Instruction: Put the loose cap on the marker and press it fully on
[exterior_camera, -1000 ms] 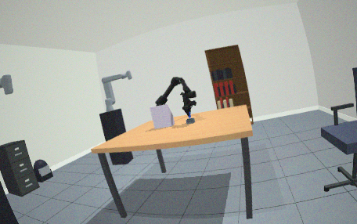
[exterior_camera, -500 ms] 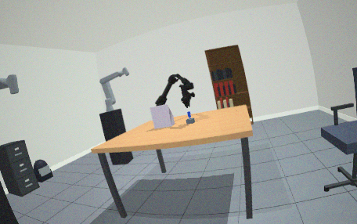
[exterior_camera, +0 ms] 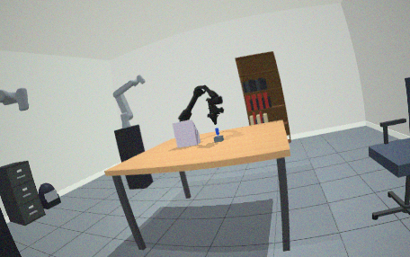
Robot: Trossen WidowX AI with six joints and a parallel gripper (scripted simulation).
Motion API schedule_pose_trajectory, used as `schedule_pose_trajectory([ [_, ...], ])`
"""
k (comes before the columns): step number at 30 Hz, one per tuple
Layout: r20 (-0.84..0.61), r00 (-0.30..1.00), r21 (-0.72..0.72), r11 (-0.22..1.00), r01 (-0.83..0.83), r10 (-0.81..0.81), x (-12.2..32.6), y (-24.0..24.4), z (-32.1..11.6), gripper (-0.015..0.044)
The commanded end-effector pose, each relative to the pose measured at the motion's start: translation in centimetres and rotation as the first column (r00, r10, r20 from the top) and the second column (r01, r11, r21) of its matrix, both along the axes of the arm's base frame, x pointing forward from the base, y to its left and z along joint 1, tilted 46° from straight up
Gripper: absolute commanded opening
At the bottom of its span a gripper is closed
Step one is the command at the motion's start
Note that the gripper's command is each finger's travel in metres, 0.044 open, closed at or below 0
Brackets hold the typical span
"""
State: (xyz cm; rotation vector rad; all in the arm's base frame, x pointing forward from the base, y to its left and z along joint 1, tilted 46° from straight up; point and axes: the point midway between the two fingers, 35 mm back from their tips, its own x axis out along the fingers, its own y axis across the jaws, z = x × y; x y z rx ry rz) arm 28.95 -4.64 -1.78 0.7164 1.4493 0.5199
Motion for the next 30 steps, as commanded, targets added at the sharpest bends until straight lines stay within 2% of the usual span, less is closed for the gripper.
schedule_pose_trajectory([
  [1,0.0,1.0,0.0,1.0,0.003,-0.003,0.0,0.0,0.0,0.0],
  [30,0.001,1.0,0.002,1.0,0.003,-0.003,0.3,2.1,-2.1,0.0],
])
